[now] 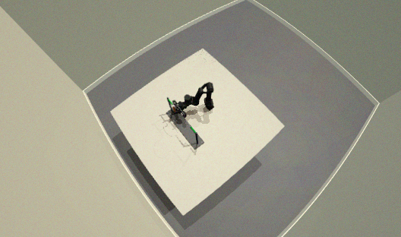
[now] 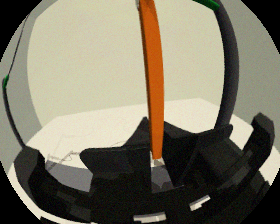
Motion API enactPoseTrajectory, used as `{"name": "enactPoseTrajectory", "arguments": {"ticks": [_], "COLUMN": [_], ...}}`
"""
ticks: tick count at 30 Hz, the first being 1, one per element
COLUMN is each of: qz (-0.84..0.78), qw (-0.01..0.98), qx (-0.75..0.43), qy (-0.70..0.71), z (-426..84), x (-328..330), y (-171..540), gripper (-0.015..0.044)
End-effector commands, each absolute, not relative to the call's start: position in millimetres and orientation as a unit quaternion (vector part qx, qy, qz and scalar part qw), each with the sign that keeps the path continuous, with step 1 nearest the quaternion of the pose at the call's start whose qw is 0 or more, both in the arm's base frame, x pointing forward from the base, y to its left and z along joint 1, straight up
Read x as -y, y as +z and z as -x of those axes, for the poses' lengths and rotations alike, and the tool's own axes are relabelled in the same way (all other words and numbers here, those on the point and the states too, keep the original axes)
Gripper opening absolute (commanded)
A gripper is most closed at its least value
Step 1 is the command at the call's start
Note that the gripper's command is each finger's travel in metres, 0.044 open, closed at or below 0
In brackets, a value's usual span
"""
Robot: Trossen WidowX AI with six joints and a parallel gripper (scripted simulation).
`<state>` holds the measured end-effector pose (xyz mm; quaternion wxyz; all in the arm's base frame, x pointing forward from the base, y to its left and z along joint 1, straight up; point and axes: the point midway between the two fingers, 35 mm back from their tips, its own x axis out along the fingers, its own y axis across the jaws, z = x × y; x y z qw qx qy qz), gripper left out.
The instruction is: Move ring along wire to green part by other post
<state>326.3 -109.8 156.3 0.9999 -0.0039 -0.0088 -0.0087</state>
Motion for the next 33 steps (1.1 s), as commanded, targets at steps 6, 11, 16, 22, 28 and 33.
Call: {"name": "enactPoseTrajectory", "arguments": {"ticks": [6,11,16,22,28,33], "qz": [-0.011,-0.025,-0.045,-0.085,-0.136,-0.184], "qw": [1.000,1.000,0.999,0.996,0.991,0.983], "qx": [0.008,0.008,0.008,0.009,0.009,0.010], "qy": [-0.010,-0.010,-0.009,-0.009,-0.008,-0.008], "z": [-325.7,-325.9,-326.2,-326.6,-327.0,-327.5], "x": [97.3,88.5,79.2,62.9,44.3,28.2], "y": [155.8,155.9,156.2,157.9,161.8,167.3], "gripper": [-0.0150,-0.0150,-0.0150,-0.0150,-0.0150,-0.0150]}}
